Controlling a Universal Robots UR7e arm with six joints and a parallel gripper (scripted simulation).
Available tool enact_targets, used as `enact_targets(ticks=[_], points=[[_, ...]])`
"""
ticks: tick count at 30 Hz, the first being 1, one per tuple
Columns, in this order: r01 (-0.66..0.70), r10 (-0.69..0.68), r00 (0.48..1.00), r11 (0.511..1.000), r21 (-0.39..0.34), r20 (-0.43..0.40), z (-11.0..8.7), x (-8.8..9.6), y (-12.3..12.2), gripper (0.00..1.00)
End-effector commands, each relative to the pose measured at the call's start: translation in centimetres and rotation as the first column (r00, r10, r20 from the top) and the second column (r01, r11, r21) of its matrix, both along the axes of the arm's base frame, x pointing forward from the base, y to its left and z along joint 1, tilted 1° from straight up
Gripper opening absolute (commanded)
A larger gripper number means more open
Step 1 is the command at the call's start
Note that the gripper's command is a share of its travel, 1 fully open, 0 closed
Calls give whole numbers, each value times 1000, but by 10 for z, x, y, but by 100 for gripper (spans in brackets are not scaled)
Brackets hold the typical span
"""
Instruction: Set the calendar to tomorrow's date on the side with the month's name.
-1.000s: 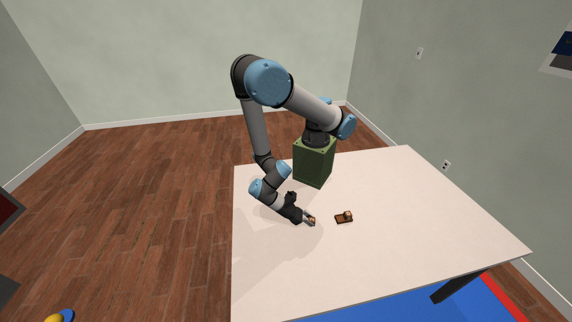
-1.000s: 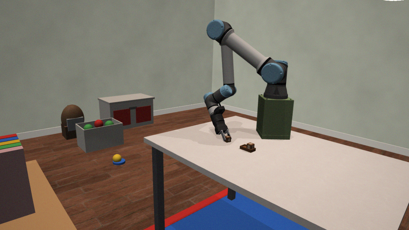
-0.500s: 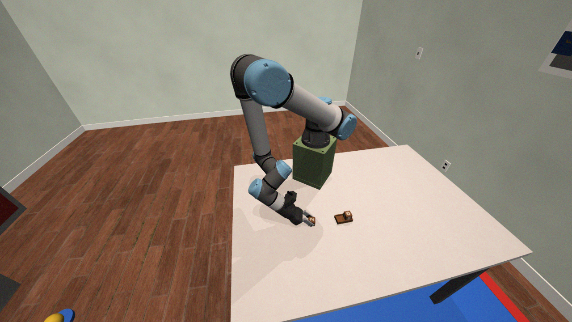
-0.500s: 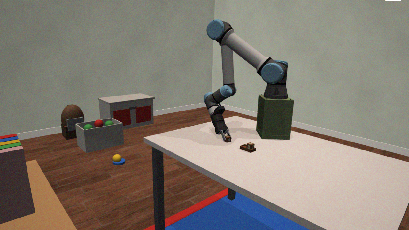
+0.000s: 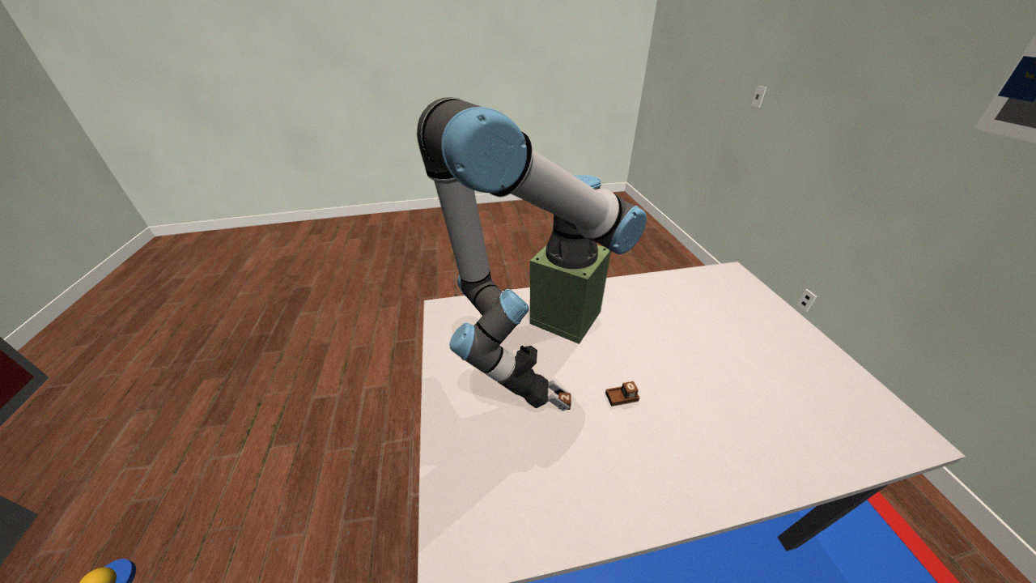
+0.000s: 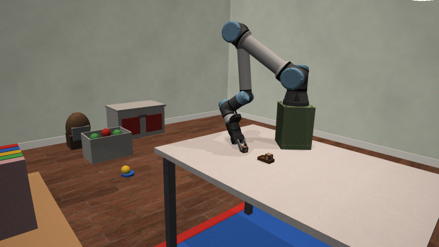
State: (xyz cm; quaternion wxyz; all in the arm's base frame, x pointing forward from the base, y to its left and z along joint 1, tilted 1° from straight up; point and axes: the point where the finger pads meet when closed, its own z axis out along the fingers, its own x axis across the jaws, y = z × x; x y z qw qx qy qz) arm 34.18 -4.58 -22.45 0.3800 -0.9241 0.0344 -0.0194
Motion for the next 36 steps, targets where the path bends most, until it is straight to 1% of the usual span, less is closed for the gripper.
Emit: enact_targets(ticks=[1, 10, 11, 13, 14, 16, 17, 21, 22, 24, 25, 27, 28, 36], points=[[0, 0, 1000, 1000, -3, 3, -1, 2, -2, 60], [0, 0, 1000, 1000, -3, 3, -1, 2, -2, 60], [0, 0, 1000, 1000, -3, 3, -1, 2, -2, 66], [0, 0, 1000, 1000, -3, 3, -1, 2, -2, 66], [0, 0, 1000, 1000, -3, 3, -1, 2, -2, 72], [0, 0, 1000, 1000, -3, 3, -1, 2, -2, 72], [0, 0, 1000, 1000, -3, 3, -1, 2, -2, 78], [0, 0, 1000, 1000, -3, 3, -1, 2, -2, 78], [0, 0, 1000, 1000, -3, 3, -1, 2, -2, 84], [0, 0, 1000, 1000, -3, 3, -1, 2, -2, 84], [0, 0, 1000, 1000, -3, 3, -1, 2, -2, 90], [0, 0, 1000, 1000, -3, 3, -1, 2, -2, 90], [0, 0, 1000, 1000, -3, 3, -1, 2, -2, 100], [0, 0, 1000, 1000, -3, 3, -1, 2, -2, 100]])
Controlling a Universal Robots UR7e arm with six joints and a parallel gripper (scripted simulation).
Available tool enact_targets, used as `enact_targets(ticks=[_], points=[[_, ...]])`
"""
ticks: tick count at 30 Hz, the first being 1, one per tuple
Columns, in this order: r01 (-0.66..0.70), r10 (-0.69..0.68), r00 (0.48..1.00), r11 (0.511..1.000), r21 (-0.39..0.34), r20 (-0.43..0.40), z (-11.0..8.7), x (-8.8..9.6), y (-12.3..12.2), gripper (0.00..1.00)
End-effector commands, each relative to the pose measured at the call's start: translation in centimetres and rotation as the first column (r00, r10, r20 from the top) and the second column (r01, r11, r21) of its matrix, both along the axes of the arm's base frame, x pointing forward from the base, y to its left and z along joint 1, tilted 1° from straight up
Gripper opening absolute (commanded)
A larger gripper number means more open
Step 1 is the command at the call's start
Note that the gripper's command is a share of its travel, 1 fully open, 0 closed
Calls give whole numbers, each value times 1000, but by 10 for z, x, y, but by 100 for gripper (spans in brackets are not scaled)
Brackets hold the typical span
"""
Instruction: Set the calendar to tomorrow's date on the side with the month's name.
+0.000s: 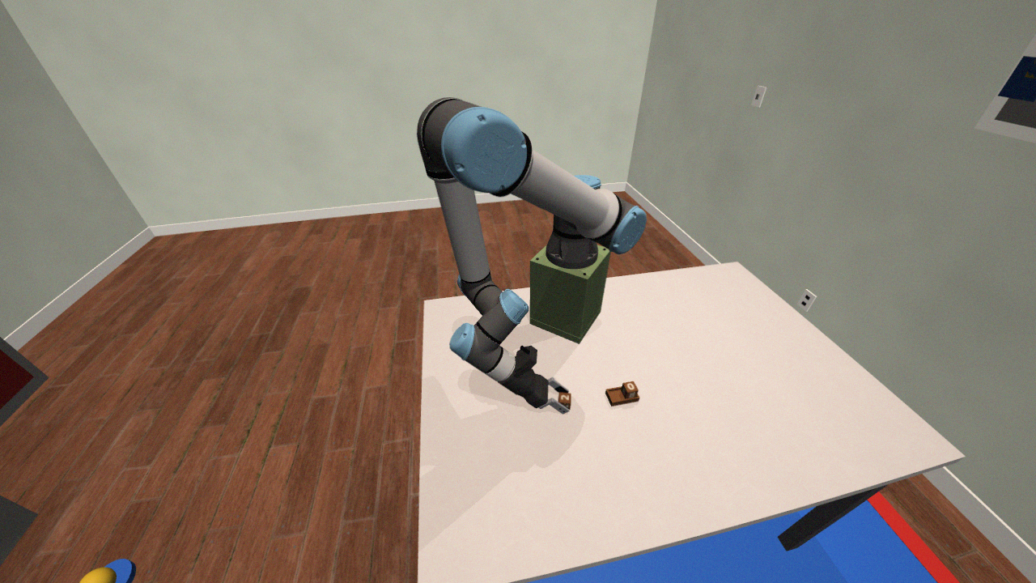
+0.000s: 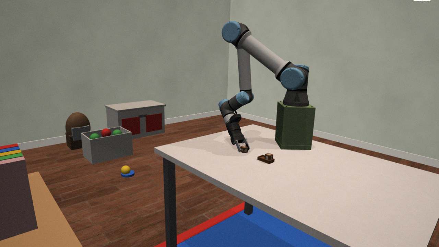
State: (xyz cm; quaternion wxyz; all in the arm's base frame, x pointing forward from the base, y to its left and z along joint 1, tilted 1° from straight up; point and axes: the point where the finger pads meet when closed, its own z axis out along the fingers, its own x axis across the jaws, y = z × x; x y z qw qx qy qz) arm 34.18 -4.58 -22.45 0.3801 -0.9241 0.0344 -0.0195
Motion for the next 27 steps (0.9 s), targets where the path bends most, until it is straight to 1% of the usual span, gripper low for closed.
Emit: enact_targets(ticks=[1, 11, 17, 19, 27], points=[[0, 0, 1000, 1000, -3, 3, -1, 2, -2, 100], [0, 0, 1000, 1000, -3, 3, 0, 2, -2, 100], [0, 0, 1000, 1000, 0, 1, 8, 0, 0, 100], [0, 0, 1000, 1000, 0, 1, 8, 0, 0, 100], [0, 0, 1000, 1000, 0, 1, 32, 0, 0, 100]])
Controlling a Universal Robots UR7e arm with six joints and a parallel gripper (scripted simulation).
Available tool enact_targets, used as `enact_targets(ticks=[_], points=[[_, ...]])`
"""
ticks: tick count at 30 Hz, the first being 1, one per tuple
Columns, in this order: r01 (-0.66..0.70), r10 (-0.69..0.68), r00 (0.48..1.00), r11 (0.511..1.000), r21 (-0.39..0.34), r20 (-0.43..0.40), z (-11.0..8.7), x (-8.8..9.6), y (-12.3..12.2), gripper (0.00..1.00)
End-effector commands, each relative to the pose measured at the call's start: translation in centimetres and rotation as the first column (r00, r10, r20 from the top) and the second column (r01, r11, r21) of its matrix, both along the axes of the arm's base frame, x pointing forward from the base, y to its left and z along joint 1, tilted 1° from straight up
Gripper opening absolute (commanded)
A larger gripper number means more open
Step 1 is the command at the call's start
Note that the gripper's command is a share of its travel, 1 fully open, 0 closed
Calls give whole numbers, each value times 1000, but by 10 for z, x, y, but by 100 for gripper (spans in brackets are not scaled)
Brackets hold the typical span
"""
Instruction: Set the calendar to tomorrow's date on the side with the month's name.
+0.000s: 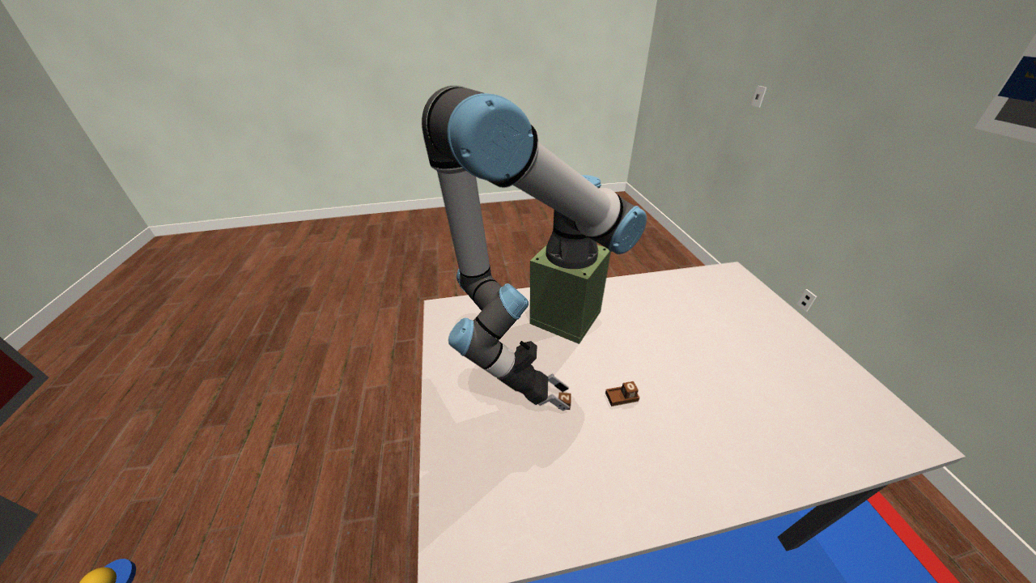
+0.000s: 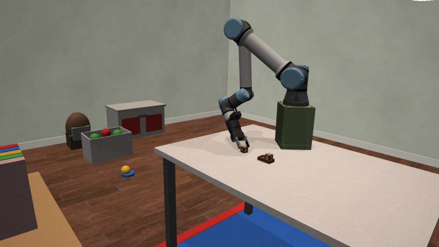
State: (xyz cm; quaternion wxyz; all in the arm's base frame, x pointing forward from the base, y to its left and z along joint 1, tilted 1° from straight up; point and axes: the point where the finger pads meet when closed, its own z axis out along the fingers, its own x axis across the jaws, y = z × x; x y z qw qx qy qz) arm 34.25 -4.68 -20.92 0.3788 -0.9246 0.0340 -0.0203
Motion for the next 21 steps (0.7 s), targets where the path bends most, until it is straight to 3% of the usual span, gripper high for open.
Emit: enact_targets(ticks=[1, 7, 21], points=[[0, 0, 1000, 1000, 2, -1, 21, -1, 2, 100], [0, 0, 1000, 1000, 2, -1, 41, -1, 2, 100], [0, 0, 1000, 1000, 2, -1, 55, -1, 2, 100]])
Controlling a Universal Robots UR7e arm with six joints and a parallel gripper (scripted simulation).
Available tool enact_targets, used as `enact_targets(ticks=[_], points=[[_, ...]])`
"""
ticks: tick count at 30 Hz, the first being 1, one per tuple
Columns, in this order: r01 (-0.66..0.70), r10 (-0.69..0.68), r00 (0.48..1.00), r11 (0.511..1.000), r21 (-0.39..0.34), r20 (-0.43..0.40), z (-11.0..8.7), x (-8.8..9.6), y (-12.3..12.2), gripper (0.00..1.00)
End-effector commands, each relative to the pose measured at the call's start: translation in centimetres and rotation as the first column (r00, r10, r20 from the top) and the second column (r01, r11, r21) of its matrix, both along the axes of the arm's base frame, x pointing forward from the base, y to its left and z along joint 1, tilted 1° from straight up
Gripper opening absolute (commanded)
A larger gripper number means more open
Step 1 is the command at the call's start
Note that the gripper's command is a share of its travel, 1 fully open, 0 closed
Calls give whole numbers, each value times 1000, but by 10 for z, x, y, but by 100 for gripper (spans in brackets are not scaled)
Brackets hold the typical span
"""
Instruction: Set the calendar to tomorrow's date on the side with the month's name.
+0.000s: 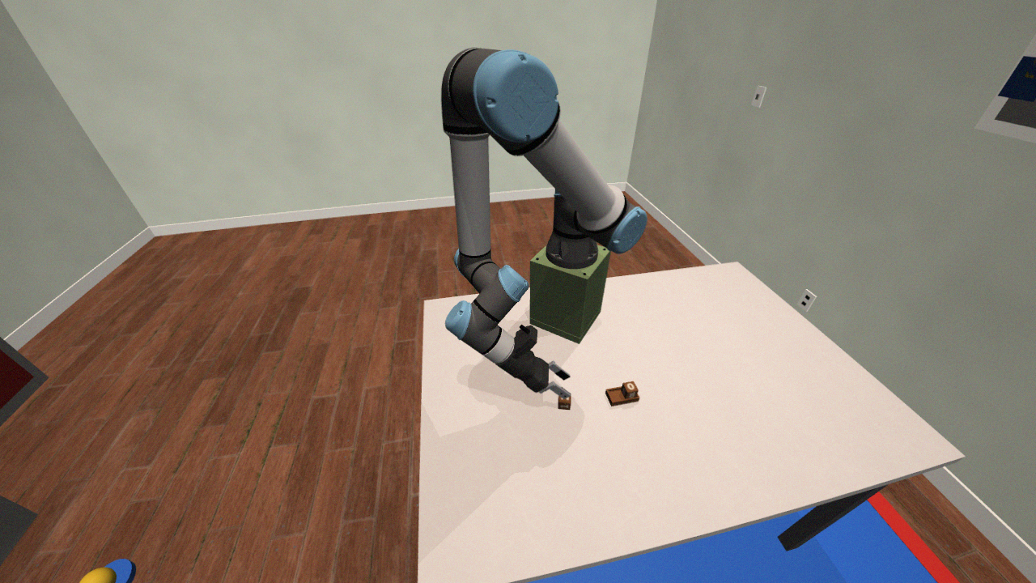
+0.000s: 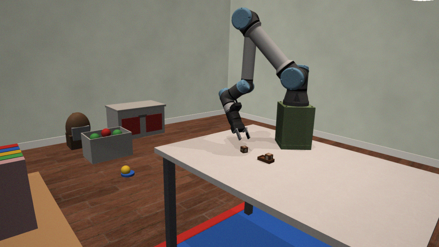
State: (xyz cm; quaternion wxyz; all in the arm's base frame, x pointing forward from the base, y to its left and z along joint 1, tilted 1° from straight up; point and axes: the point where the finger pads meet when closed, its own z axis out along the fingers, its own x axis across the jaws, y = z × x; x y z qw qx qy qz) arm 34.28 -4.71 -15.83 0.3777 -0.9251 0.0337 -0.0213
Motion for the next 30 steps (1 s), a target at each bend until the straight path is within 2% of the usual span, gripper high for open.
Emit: enact_targets(ticks=[1, 9, 20, 30], points=[[0, 0, 1000, 1000, 5, -3, 4, -1, 2, 100], [-5, 5, 1000, 1000, -29, -8, 3, -2, 3, 100], [-6, 1, 1000, 978, -211, -23, 4, -2, 5, 100], [-2, -4, 1000, 967, -255, -23, 6, -1, 5, 100]])
